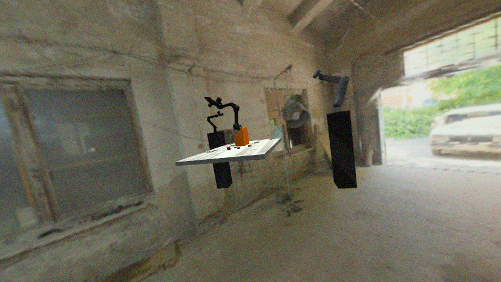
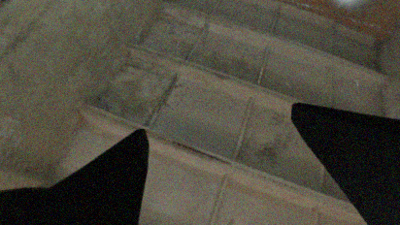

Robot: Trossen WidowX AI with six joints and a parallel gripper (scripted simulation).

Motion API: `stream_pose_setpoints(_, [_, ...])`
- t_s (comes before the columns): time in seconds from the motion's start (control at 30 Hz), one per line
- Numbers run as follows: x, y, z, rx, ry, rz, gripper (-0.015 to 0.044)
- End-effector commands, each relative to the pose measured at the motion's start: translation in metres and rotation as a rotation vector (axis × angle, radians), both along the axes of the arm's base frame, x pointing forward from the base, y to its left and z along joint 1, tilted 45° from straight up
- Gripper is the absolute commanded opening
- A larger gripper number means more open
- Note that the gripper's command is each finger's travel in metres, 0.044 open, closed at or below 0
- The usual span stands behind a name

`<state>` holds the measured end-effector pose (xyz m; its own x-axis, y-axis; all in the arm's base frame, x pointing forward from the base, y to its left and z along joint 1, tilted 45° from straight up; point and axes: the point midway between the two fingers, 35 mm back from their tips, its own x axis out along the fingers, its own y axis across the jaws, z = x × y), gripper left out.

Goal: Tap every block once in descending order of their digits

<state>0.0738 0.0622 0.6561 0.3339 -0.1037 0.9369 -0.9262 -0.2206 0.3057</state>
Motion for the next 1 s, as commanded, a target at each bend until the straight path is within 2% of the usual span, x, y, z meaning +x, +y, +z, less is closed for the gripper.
stream_pose_setpoints(0.0, [-0.003, -0.004, 0.0, 0.015, -0.01, 0.019, 0.04])
stream_pose_setpoints(0.13, [-0.038, -0.079, -0.003, 0.296, -0.197, 0.353, 0.04])
stream_pose_setpoints(0.23, [-0.046, -0.117, -0.011, 0.427, -0.287, 0.499, 0.04])
stream_pose_setpoints(0.4, [-0.044, -0.207, -0.047, 0.75, -0.515, 0.819, 0.04])
stream_pose_setpoints(0.57, [-0.014, -0.284, -0.106, 1.078, -0.763, 1.066, 0.04])
stream_pose_setpoints(0.7, [0.023, -0.326, -0.163, 1.327, -0.969, 1.184, 0.04])
stream_pose_setpoints(0.83, [0.065, -0.349, -0.228, 1.563, -1.181, 1.226, 0.04])
stream_pose_setpoints(0.97, [0.106, -0.352, -0.297, 1.776, -1.395, 1.182, 0.04])
